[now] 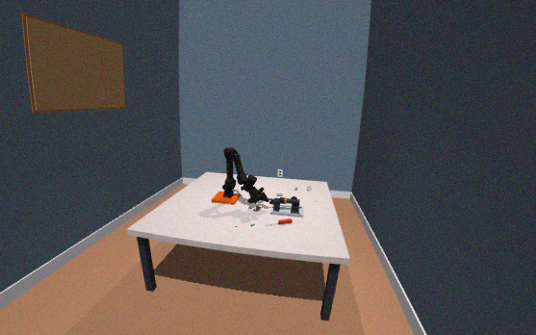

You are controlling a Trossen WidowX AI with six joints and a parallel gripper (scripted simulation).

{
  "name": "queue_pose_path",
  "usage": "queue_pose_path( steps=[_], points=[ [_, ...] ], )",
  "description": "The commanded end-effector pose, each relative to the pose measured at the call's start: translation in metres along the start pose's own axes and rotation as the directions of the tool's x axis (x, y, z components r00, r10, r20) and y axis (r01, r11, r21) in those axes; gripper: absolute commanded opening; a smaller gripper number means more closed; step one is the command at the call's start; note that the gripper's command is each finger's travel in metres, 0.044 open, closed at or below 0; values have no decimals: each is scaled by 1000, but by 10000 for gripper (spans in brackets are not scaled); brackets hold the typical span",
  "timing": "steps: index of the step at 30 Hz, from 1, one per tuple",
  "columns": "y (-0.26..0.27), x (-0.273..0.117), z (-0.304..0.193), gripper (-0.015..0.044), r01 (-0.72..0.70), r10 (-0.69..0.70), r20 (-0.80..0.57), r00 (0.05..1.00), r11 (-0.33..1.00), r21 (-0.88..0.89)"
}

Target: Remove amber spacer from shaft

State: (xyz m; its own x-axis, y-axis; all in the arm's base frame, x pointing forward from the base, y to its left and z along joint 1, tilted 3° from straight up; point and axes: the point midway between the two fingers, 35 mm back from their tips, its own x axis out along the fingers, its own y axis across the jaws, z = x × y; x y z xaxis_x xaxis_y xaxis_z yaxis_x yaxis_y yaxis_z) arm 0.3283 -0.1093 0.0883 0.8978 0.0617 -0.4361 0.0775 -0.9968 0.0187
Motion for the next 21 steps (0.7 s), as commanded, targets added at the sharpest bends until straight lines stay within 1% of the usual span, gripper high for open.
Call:
queue_pose_path(
  steps=[1, 21],
  points=[
    [0, -1, 1, 0, -1, 1, 1, 1000, 1000, -3],
    [0, -3, 2, 0, -1, 1, 1, 1000, 1000, -3]
  ],
)
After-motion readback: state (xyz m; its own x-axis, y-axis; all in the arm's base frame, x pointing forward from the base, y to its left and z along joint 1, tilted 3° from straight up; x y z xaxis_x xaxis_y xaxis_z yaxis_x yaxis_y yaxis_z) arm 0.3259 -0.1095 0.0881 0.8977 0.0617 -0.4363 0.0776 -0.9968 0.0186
